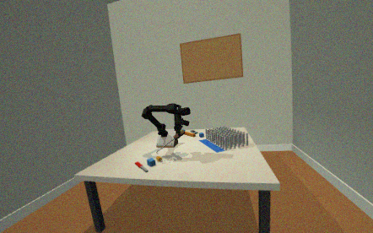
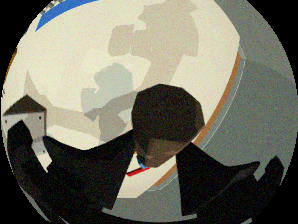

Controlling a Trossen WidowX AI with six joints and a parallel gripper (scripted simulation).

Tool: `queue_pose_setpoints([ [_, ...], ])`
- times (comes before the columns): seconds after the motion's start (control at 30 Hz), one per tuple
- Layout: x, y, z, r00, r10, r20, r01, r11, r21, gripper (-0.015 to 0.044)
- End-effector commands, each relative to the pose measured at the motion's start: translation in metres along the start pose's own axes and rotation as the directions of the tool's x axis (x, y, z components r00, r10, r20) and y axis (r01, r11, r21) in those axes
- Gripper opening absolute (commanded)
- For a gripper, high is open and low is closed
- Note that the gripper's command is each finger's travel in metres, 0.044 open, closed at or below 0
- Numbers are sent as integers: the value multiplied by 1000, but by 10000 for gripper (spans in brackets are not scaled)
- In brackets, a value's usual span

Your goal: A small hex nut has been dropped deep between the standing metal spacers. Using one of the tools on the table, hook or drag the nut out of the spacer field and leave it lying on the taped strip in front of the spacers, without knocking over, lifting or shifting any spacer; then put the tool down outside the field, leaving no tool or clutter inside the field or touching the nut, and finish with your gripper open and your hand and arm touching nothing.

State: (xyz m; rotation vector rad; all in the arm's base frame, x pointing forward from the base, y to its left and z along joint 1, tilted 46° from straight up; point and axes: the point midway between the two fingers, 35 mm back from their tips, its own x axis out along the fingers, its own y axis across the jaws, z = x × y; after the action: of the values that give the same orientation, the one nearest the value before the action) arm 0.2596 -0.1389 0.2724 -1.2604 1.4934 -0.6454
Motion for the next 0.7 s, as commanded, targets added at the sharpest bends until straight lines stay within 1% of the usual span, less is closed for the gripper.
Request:
queue_pose_setpoints([
  [0.0, -4, 8, 6, 999, 17, 36, -22, 990, 142, 0],
  [0.17, -7, 16, 12, 997, 37, 73, -58, 951, 304, 0],
  [0.33, -11, 24, 18, 992, 57, 109, -101, 885, 455, 0],
  [0.67, -18, 41, 30, 979, 98, 181, -199, 679, 707, 0],
])
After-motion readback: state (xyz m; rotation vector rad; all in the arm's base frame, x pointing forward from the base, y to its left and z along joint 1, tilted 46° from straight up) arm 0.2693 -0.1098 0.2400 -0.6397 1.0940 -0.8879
